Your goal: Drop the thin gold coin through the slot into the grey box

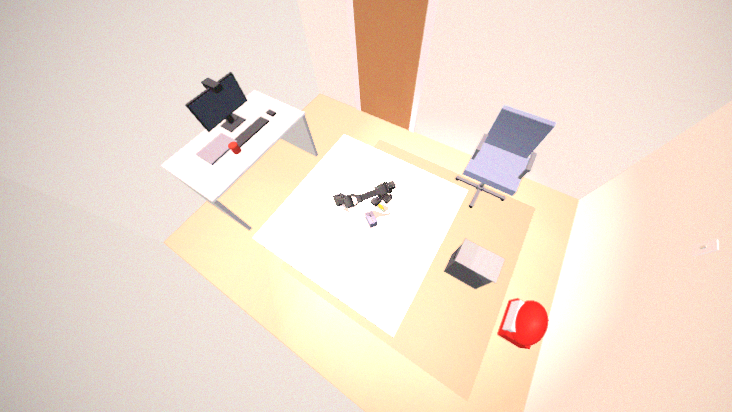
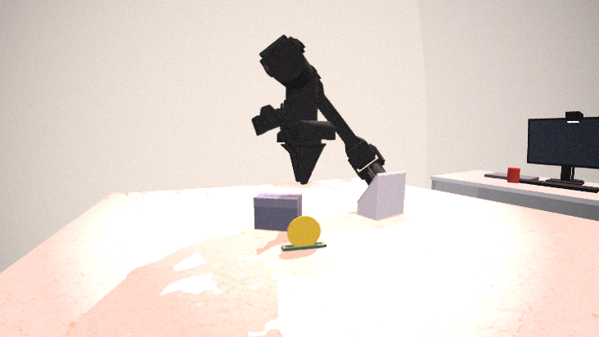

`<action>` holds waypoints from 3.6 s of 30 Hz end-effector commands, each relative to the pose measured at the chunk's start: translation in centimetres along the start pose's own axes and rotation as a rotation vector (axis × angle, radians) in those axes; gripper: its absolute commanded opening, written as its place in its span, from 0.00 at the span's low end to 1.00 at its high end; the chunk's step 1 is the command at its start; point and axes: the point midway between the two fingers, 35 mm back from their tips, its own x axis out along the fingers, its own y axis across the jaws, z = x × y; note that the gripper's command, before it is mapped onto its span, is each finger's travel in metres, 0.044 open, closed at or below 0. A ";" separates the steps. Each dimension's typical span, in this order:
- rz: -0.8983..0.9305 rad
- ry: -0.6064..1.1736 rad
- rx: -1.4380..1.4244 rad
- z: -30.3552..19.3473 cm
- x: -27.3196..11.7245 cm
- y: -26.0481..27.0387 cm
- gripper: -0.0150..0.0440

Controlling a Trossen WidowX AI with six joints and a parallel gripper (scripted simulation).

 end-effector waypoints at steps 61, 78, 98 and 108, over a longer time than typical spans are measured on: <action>-0.029 0.010 -0.008 -0.5 11.5 -0.6 0.44; -0.028 0.010 -0.008 -0.5 11.1 -0.5 0.25; -0.023 0.012 -0.009 -0.2 6.2 0.0 0.25; -0.023 0.012 -0.008 -0.3 3.6 0.0 0.25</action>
